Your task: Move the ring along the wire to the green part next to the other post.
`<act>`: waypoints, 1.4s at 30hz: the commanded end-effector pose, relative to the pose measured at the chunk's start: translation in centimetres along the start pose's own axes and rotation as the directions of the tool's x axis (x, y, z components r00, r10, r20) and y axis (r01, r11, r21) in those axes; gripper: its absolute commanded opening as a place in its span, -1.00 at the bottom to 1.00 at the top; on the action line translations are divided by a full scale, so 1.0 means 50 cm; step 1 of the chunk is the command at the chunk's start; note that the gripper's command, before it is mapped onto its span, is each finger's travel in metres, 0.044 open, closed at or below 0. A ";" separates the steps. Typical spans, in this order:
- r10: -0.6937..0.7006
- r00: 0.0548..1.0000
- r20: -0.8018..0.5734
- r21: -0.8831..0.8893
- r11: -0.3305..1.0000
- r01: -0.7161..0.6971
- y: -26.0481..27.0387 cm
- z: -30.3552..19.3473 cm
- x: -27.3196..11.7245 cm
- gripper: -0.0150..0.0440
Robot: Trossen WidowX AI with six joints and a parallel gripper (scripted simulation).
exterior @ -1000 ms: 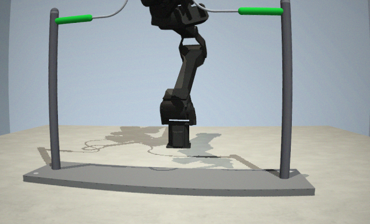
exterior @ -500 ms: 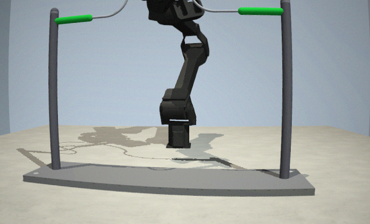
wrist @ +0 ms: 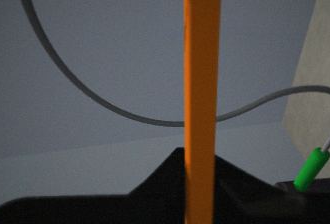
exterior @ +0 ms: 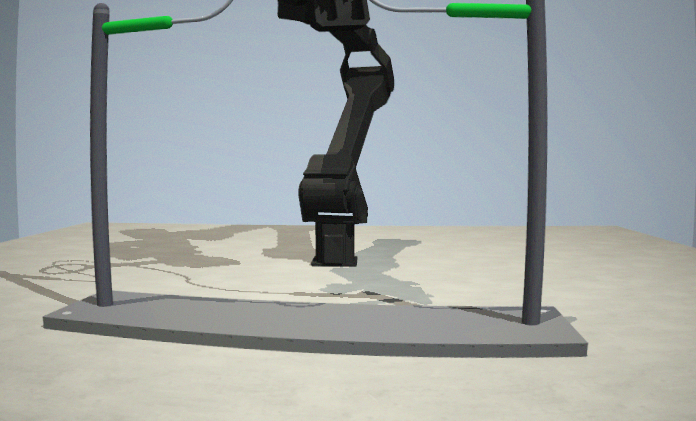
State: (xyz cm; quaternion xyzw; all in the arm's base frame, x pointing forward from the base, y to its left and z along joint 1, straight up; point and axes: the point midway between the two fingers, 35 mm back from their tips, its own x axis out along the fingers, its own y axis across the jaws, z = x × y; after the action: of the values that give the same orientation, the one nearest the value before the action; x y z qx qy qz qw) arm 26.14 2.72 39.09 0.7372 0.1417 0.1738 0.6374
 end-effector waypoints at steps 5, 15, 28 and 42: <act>-0.059 0.998 0.001 -0.088 0.994 0.059 -0.008 0.002 0.003 -1.00; -0.131 0.991 0.014 -0.204 0.970 0.131 -0.018 0.004 0.002 -1.00; -0.224 0.973 0.047 -0.354 0.908 0.226 -0.030 0.007 0.001 -1.00; -0.314 0.944 0.100 -0.500 0.805 0.321 -0.043 0.013 -0.003 -1.00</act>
State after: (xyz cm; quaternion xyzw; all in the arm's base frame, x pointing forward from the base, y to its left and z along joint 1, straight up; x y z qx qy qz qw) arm 26.10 2.49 37.11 0.5253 0.2022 0.0987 0.8206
